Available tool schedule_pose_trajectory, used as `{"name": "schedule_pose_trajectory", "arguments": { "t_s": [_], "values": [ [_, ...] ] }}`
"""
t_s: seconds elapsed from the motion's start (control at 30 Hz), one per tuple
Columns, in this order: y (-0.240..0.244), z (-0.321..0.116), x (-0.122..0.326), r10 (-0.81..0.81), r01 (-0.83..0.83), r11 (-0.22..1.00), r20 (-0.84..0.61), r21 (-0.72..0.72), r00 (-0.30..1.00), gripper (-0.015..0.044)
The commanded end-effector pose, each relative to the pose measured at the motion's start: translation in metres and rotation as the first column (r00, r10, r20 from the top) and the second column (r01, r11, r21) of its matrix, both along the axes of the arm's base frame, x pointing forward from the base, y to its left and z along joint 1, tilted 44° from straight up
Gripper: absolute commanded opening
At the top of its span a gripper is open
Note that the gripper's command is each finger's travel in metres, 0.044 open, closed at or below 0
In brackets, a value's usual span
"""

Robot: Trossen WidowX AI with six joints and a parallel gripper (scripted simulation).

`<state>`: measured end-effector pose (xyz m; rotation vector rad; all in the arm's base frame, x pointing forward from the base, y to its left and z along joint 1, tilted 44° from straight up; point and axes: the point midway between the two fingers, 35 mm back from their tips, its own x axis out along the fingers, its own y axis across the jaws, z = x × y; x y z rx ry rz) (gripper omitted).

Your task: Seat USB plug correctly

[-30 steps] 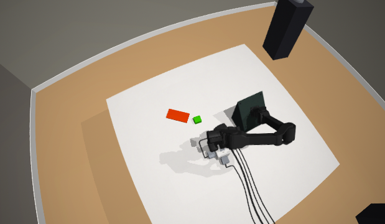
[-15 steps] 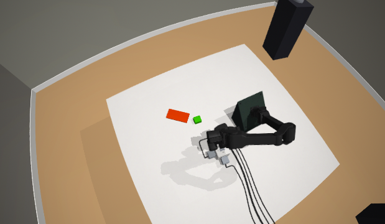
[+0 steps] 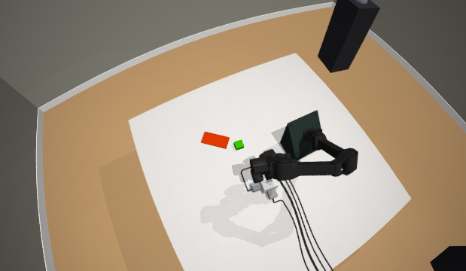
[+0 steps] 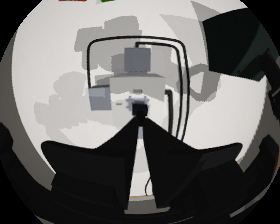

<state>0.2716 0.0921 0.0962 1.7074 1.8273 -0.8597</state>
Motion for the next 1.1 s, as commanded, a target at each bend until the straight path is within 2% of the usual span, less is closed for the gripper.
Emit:
{"name": "schedule_pose_trajectory", "arguments": {
  "t_s": [0.0,1.07],
  "values": [
    [0.0010,0.0001,0.0001,0.005,-0.005,1.000,0.006,0.007,1.000,0.0000],
    [0.0050,-0.0014,-0.0001,0.021,-0.021,1.000,0.023,0.019,1.000,0.0000]
  ]
}}
